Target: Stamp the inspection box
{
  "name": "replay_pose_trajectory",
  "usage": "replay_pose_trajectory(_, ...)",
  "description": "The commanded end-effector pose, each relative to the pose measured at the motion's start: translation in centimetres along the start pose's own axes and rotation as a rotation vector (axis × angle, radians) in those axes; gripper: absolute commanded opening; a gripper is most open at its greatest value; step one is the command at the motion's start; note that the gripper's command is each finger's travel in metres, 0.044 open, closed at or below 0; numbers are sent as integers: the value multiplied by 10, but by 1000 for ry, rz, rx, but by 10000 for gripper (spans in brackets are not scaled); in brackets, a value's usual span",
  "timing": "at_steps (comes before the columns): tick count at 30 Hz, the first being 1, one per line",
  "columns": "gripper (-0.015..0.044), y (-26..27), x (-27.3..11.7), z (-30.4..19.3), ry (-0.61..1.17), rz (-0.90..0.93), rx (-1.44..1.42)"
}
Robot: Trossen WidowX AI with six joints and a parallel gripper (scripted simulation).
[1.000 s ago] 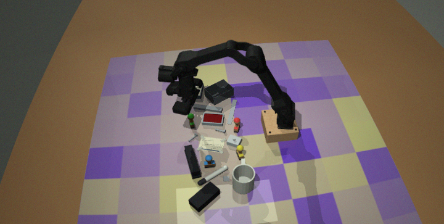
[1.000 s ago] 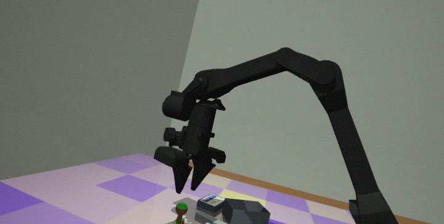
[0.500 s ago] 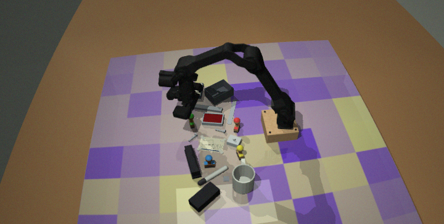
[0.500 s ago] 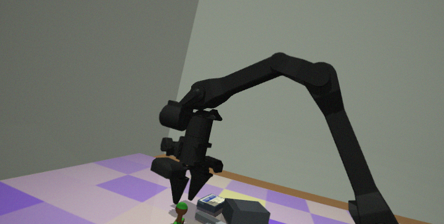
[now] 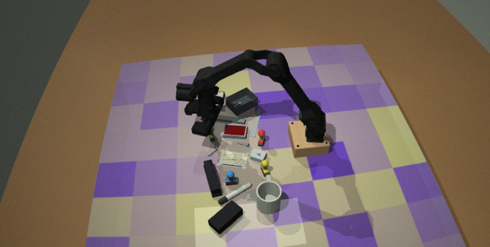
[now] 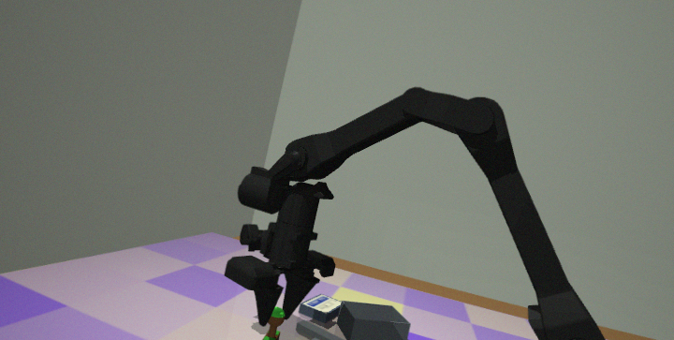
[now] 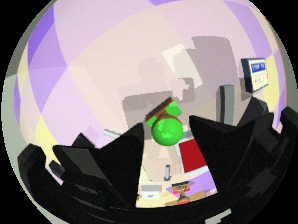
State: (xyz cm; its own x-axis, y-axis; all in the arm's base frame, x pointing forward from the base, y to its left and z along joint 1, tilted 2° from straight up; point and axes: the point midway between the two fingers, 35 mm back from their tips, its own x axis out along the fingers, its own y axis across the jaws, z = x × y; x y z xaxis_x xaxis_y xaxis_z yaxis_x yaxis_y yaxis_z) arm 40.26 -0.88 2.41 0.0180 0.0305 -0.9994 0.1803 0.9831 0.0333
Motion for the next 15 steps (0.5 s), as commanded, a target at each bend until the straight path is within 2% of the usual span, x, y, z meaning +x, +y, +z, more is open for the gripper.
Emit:
replay_pose_trajectory(1,221,0,11,-1,10,3,3)
replay_pose_trajectory(15,221,1,22,-2,10,3,3)
